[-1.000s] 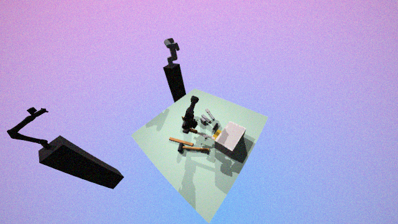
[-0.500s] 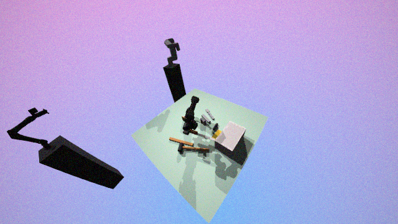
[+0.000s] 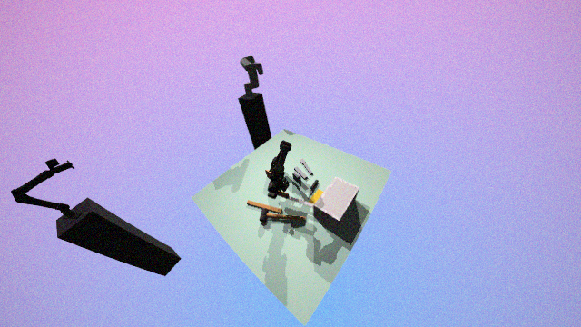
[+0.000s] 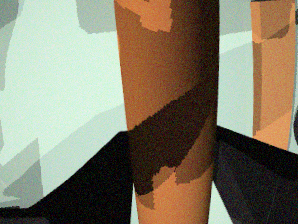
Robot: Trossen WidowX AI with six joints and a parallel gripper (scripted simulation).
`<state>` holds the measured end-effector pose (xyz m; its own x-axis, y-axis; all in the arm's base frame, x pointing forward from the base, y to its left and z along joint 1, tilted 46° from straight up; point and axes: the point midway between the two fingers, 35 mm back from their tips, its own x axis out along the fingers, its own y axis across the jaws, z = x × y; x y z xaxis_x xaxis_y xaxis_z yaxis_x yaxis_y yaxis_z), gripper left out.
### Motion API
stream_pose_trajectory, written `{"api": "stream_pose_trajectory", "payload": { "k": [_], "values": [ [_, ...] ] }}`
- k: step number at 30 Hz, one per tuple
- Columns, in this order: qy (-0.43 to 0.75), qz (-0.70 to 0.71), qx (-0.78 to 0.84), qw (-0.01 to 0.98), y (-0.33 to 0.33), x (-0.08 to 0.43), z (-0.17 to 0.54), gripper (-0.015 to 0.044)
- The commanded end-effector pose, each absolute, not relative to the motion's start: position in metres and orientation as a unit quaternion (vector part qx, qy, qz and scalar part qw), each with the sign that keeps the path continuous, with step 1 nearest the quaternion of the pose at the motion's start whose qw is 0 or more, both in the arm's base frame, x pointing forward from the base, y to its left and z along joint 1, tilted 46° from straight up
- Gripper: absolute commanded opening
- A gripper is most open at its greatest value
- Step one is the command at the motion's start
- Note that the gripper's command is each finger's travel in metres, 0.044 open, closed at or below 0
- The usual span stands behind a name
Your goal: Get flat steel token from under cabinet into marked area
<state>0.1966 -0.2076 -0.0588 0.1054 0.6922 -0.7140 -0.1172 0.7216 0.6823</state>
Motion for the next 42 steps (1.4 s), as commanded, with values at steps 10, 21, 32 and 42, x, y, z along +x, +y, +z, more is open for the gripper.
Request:
{"api": "stream_pose_trajectory", "payload": {
  "k": [10, 21, 32, 42],
  "values": [
    [0.599, 0.281, 0.244, 0.709, -0.197, 0.2, -0.072, 0.0],
    [0.599, 0.282, 0.244, 0.709, -0.184, 0.202, -0.085, 0.0],
    [0.598, 0.282, 0.244, 0.709, -0.17, 0.205, -0.099, 0.0],
    [0.602, 0.288, 0.24, 0.705, -0.159, 0.205, -0.107, 0.0079]
  ]
}}
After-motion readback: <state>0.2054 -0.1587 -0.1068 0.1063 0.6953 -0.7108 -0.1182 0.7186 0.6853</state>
